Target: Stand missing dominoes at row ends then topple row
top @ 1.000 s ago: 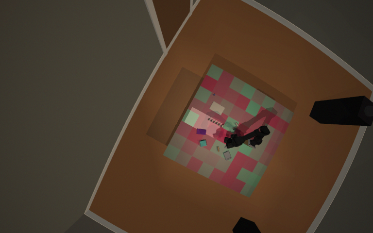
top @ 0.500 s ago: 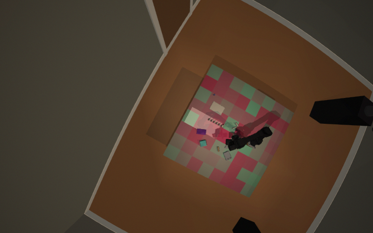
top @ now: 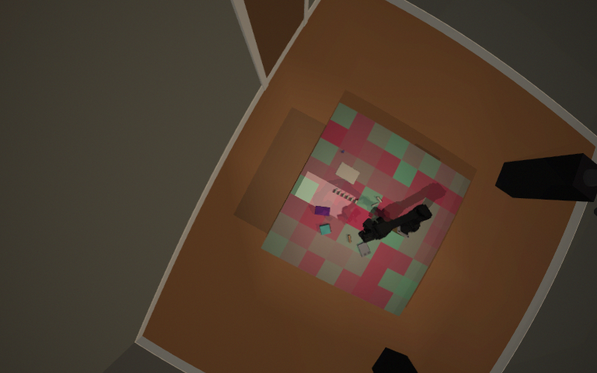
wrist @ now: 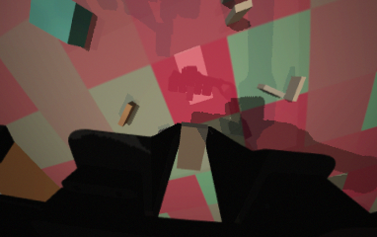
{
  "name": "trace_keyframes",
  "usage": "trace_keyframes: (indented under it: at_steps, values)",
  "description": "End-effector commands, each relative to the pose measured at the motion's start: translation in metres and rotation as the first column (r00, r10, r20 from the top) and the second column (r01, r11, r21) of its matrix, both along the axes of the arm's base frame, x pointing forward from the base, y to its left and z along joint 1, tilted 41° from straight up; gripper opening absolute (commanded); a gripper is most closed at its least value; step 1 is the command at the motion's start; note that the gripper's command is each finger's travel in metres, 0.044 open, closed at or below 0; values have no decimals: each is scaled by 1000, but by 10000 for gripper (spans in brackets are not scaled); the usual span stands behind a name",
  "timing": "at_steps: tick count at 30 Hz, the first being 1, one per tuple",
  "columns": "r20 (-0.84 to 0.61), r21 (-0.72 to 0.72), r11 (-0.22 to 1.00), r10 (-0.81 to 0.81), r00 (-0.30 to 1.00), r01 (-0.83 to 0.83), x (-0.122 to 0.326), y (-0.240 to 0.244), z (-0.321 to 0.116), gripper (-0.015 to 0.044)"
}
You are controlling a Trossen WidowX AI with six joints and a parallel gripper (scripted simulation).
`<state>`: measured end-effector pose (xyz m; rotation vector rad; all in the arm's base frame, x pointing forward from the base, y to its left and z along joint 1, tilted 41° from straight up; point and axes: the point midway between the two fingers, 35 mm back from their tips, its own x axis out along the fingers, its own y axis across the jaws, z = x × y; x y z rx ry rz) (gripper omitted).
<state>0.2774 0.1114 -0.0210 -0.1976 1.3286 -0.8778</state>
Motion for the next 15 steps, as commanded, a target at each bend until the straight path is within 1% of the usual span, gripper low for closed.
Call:
trace_keyframes:
  at_steps: [1, 8, 15]
  values:
    - [-472, 181, 808, 572, 671, -561, 29, 20, -14, 107]
    - [-580, 312, 654, 706, 407, -689, 37, 25, -19, 107]
    - [-629, 463, 477, 771, 102, -747, 43, 29, -24, 107]
